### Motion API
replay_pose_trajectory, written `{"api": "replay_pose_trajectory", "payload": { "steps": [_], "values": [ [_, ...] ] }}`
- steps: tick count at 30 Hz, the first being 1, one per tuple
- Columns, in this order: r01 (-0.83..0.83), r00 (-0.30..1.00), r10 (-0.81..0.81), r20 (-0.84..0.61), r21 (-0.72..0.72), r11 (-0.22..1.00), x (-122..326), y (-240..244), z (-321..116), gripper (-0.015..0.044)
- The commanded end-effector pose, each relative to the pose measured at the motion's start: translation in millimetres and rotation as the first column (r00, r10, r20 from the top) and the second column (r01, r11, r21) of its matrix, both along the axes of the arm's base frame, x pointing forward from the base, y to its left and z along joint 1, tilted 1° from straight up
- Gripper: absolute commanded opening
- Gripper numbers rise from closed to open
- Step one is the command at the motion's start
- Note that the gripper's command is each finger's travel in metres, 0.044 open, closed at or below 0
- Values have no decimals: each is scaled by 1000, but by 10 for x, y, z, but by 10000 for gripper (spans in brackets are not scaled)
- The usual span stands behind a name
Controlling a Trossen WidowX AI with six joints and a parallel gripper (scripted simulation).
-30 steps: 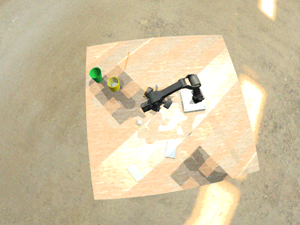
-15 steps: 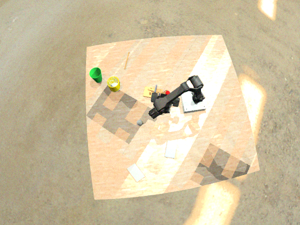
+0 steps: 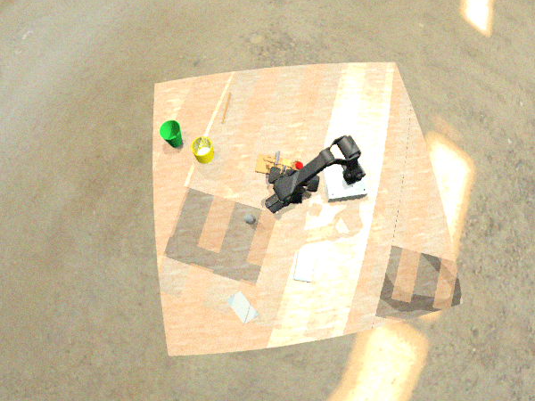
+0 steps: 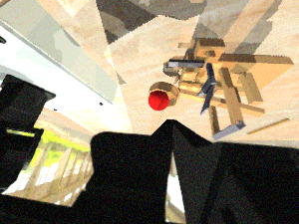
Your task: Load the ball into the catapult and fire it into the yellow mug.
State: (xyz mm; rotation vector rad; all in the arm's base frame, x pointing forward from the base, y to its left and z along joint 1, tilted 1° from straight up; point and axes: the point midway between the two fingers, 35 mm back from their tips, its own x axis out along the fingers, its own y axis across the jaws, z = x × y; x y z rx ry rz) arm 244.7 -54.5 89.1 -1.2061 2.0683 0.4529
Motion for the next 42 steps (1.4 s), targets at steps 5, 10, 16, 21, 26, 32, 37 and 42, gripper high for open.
{"api": "replay_pose_trajectory", "payload": {
  "steps": [5,10,16,21,26,32,37,42],
  "values": [
    [-7,1000,7,-15,-4,1000,3,-10,-145,0],
    [-7,1000,7,-15,-4,1000,9,-11,-227,0],
    [-7,1000,7,-15,-4,1000,13,-13,-326,0],
    [-7,1000,7,-15,-4,1000,15,-15,-409,0],
    [-7,1000,7,-15,-4,1000,14,-17,-492,0],
    [-7,1000,7,-15,-4,1000,9,-20,-592,0],
    [-7,1000,7,-15,-4,1000,3,-23,-674,0],
    [-7,1000,7,-15,-4,1000,-6,-26,-755,0]
  ]
}}
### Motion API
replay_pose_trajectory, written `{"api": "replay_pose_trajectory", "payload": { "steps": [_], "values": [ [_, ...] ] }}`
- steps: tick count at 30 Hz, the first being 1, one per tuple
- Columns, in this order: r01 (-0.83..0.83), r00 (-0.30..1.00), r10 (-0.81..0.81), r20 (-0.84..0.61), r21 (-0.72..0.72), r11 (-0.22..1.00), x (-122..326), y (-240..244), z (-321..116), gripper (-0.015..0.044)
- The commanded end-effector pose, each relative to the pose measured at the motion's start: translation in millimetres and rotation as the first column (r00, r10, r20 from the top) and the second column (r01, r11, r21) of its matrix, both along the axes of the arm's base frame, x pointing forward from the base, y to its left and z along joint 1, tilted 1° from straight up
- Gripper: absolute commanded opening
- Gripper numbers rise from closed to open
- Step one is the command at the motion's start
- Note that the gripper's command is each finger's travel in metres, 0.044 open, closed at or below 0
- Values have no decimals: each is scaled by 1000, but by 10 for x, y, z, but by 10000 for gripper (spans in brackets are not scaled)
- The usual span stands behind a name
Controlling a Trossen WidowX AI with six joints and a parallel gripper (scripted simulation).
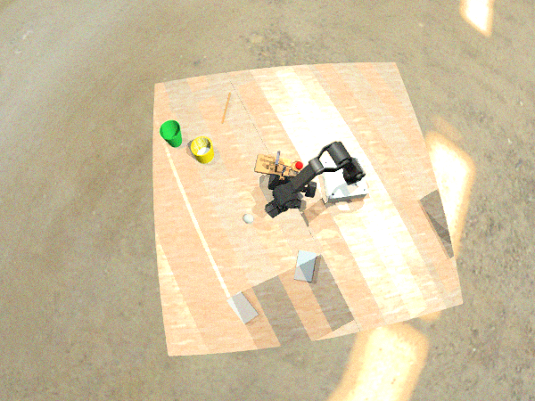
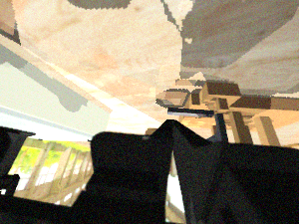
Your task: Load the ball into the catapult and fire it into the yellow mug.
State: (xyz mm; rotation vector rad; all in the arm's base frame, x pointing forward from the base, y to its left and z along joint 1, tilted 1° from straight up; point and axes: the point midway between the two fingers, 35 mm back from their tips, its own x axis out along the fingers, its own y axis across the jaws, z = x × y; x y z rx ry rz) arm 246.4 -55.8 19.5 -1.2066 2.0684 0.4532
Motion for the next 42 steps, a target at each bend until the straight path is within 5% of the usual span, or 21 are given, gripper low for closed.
{"api": "replay_pose_trajectory", "payload": {
  "steps": [1,16,24,27,42],
  "values": [
    [-7,1000,7,-15,-4,1000,-26,-13,-75,0],
    [-8,1000,8,-15,-4,1000,-32,-15,-332,0],
    [-76,997,76,2,23,997,250,485,746,0],
    [-82,997,82,3,26,996,248,526,850,0],
    [210,918,-245,311,140,968,769,217,811,394]
  ]
}}
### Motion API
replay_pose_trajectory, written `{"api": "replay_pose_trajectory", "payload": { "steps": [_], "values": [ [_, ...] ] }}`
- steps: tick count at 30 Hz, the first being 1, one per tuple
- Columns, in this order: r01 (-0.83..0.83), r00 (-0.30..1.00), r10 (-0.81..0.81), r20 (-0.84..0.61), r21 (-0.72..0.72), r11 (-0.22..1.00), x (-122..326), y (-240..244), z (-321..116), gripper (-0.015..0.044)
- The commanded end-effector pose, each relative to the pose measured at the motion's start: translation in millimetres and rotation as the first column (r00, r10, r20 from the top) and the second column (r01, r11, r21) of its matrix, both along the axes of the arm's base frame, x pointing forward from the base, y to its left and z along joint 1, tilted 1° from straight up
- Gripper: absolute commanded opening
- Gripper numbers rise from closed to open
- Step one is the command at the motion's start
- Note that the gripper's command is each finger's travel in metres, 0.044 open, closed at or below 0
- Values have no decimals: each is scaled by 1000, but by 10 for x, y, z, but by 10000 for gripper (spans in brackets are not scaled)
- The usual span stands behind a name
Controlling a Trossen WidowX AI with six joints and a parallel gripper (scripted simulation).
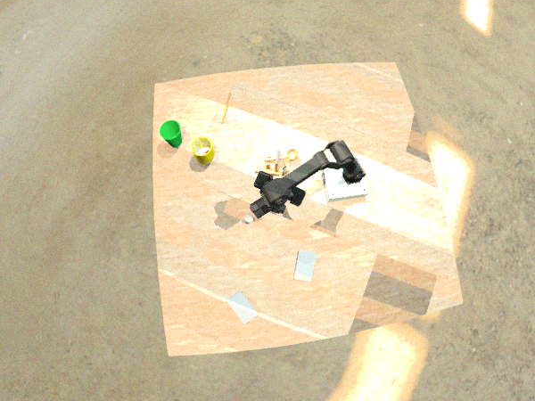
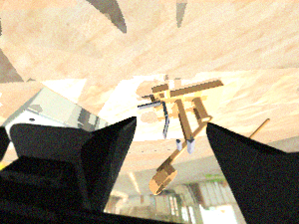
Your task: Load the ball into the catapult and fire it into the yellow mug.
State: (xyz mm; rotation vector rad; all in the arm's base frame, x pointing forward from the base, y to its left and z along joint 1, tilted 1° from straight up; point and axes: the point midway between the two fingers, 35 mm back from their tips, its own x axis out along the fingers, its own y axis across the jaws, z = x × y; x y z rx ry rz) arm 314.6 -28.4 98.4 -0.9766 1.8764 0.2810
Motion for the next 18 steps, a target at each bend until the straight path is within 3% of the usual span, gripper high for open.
{"api": "replay_pose_trajectory", "payload": {
  "steps": [1,2,18],
  "values": [
    [89,993,-91,81,31,996,120,-81,32,420],
    [112,988,-115,102,40,993,152,-106,45,440],
    [365,814,-427,394,225,903,684,-623,356,440]
  ]
}}
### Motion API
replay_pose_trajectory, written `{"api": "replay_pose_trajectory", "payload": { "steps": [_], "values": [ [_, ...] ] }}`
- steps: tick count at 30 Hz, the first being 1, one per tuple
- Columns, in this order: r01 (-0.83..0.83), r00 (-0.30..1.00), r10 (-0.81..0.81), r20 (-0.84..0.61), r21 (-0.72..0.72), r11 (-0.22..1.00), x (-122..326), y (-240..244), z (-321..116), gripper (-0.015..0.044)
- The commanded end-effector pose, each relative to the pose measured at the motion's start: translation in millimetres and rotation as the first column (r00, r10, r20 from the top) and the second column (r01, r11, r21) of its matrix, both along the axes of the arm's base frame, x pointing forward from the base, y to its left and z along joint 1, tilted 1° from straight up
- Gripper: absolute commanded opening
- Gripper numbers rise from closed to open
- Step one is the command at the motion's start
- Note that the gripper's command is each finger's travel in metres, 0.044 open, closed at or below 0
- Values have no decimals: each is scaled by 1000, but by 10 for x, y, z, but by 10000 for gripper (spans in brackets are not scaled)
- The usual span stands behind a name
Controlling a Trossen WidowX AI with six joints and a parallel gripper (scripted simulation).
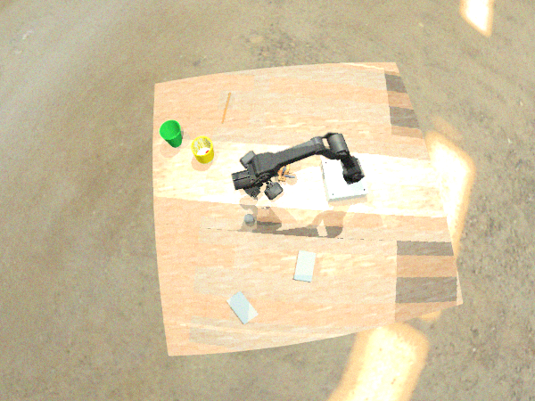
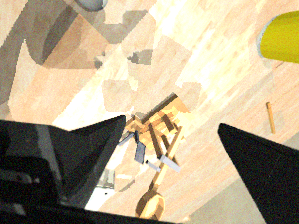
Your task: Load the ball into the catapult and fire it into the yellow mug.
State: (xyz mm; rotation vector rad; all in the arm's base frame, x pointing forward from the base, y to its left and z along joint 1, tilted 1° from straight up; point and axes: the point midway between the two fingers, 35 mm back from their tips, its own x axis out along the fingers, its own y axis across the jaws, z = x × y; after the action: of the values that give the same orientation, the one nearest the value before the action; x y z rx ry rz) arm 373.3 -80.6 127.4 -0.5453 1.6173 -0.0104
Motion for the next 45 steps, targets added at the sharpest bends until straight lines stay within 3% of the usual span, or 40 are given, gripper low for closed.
{"api": "replay_pose_trajectory", "payload": {
  "steps": [1,15,33,45],
  "values": [
    [85,992,-87,89,26,996,132,-142,92,440],
    [360,827,-397,398,166,918,541,-814,561,440],
    [523,402,-644,651,414,745,820,-1886,1376,440],
    [524,397,-645,653,416,743,821,-1897,1385,440]
  ]
}}
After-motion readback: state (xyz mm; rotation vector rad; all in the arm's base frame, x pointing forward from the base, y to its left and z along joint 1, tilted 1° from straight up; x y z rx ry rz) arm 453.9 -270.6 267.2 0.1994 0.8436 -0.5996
